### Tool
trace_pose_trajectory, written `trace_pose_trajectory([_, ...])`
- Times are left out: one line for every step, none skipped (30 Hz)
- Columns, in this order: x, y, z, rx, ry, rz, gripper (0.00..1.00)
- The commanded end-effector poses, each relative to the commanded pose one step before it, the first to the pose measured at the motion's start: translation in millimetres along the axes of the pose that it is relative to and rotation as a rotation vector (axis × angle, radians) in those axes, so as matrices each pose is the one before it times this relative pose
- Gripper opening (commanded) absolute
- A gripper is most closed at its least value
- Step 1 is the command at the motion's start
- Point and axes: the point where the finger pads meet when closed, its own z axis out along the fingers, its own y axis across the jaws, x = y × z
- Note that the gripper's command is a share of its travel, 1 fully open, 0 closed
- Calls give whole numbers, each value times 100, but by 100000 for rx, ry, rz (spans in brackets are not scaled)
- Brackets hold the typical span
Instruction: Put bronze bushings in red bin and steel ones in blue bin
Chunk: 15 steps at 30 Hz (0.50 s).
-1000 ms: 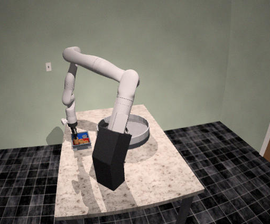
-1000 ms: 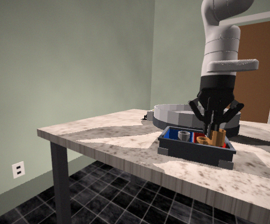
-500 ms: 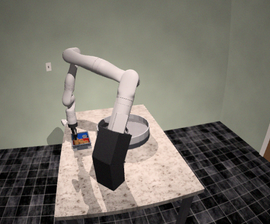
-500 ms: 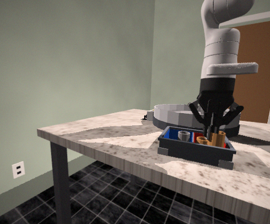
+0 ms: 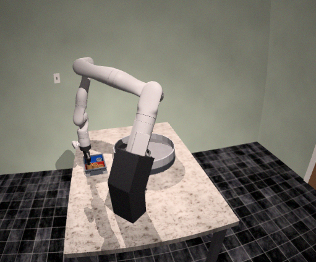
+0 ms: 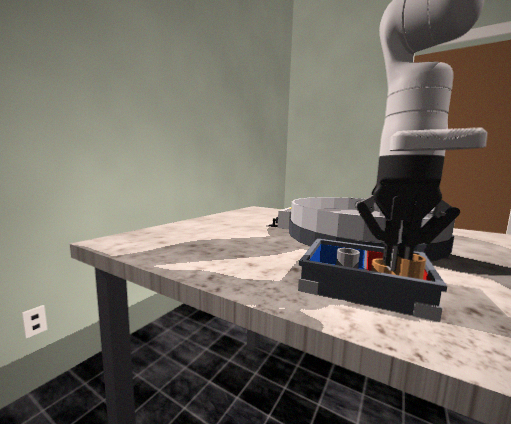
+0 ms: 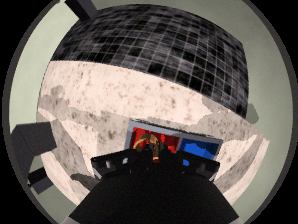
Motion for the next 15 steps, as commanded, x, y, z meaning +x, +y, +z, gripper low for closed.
trace_pose_trajectory([-21, -16, 68, 42, -62, -7, 0])
trace_pose_trajectory([0, 0, 0, 0, 0, 0, 0])
trace_pose_trajectory([0, 0, 0, 0, 0, 0, 0])
trace_pose_trajectory([0, 0, 0, 0, 0, 0, 0])
trace_pose_trajectory([0, 0, 0, 0, 0, 0, 0])
trace_pose_trajectory([0, 0, 0, 0, 0, 0, 0])
trace_pose_trajectory([0, 0, 0, 0, 0, 0, 0])
trace_pose_trajectory([9, 9, 106, -19, 18, 0, 0])
trace_pose_trajectory([-1, -1, 122, 2, -2, 0, 0])
trace_pose_trajectory([-1, -1, 122, 2, -2, 0, 0])
trace_pose_trajectory([-1, -1, 122, 2, -2, 0, 0])
trace_pose_trajectory([-1, -1, 122, 2, -2, 0, 0])
trace_pose_trajectory([0, 0, 0, 0, 0, 0, 0])
trace_pose_trajectory([0, 0, 0, 0, 0, 0, 0])
trace_pose_trajectory([0, 0, 0, 0, 0, 0, 0])
